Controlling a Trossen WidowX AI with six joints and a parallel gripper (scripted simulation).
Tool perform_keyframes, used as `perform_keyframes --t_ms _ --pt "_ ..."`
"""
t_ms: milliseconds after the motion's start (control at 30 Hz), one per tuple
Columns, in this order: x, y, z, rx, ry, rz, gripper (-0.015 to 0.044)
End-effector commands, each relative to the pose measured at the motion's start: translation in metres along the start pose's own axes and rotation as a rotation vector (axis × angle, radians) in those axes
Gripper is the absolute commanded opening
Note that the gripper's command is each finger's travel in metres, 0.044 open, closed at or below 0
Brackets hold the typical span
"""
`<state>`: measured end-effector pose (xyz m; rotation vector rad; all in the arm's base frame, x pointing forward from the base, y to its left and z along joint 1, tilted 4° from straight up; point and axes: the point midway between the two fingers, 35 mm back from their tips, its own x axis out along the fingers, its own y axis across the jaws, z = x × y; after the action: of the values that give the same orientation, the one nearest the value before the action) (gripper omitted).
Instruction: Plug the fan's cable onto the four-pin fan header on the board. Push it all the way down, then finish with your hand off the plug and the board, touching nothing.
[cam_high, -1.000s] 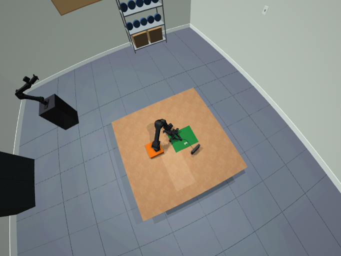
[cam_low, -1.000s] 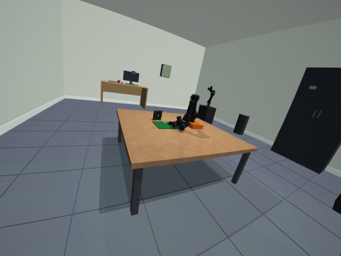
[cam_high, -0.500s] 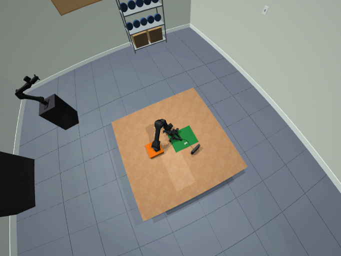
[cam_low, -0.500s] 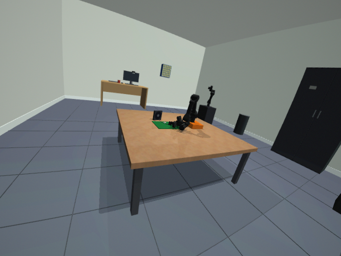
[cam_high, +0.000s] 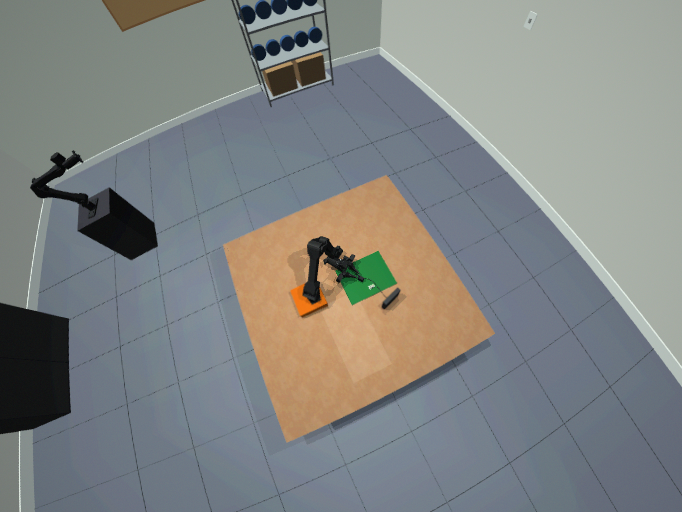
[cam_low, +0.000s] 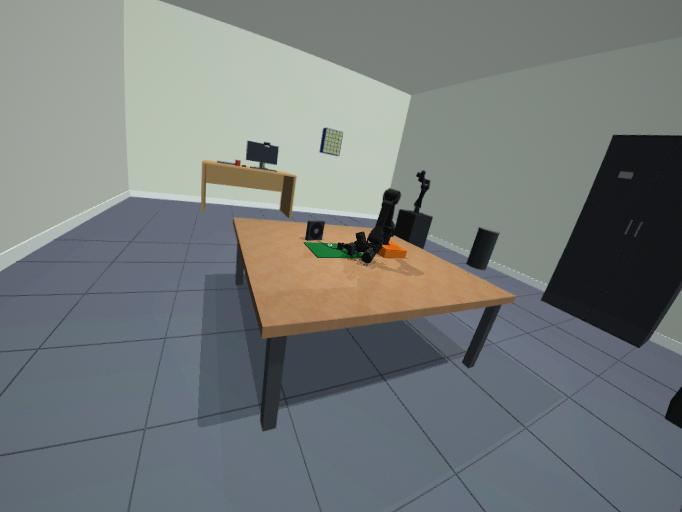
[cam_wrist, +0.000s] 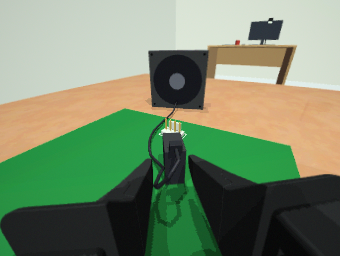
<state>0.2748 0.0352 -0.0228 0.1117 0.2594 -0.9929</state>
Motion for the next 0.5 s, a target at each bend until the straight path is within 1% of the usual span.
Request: perform_keyframes --t_ms 0,467 --pt "-0.008 0.003 0.001 0.011 0.014 0.003 0.014" --pt "-0.041 0.003 0.012 0.009 0.026 0.002 0.014"
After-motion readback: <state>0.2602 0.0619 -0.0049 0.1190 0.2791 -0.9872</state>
